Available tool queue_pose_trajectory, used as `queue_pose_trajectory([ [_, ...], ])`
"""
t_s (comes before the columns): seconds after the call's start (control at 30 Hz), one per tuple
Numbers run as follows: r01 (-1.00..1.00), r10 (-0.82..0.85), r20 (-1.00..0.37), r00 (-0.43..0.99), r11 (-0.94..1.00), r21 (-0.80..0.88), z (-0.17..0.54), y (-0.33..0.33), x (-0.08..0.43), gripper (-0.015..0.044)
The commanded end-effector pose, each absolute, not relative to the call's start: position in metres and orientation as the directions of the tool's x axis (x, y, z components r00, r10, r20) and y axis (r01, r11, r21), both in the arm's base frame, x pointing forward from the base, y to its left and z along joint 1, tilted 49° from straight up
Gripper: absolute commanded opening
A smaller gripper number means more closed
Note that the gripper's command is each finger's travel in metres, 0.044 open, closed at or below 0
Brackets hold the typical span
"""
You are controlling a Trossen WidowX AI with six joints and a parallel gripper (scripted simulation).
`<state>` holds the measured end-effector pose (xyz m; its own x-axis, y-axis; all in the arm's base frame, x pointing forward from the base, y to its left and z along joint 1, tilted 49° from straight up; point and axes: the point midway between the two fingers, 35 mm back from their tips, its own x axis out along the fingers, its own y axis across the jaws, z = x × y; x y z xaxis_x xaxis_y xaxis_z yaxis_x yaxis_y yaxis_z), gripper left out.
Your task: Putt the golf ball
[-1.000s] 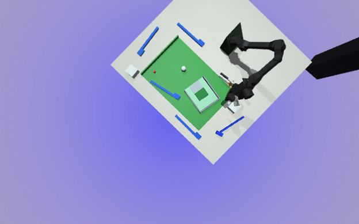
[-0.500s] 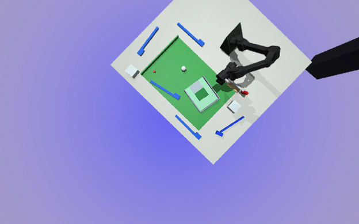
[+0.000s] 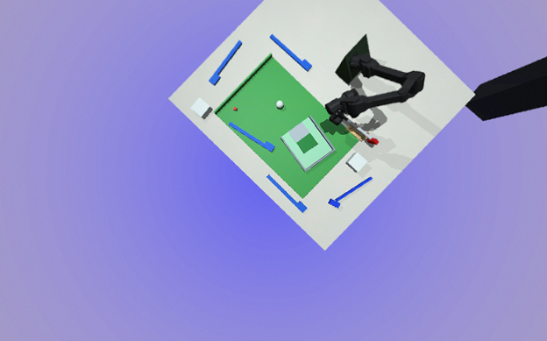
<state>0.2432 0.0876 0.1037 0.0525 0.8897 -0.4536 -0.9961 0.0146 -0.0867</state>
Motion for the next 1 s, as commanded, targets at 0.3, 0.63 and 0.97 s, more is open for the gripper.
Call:
queue_pose_trajectory([
  [0.3,-0.997,0.893,-0.447,0.050,0.017,-0.079,0.085,0.110,0.243,0.0440],
  [0.63,-0.997,0.893,-0.447,0.051,0.017,-0.079,0.079,0.116,0.243,0.0440],
  [0.97,-0.997,0.894,-0.446,0.051,0.017,-0.079,0.070,0.128,0.244,0.0440],
])
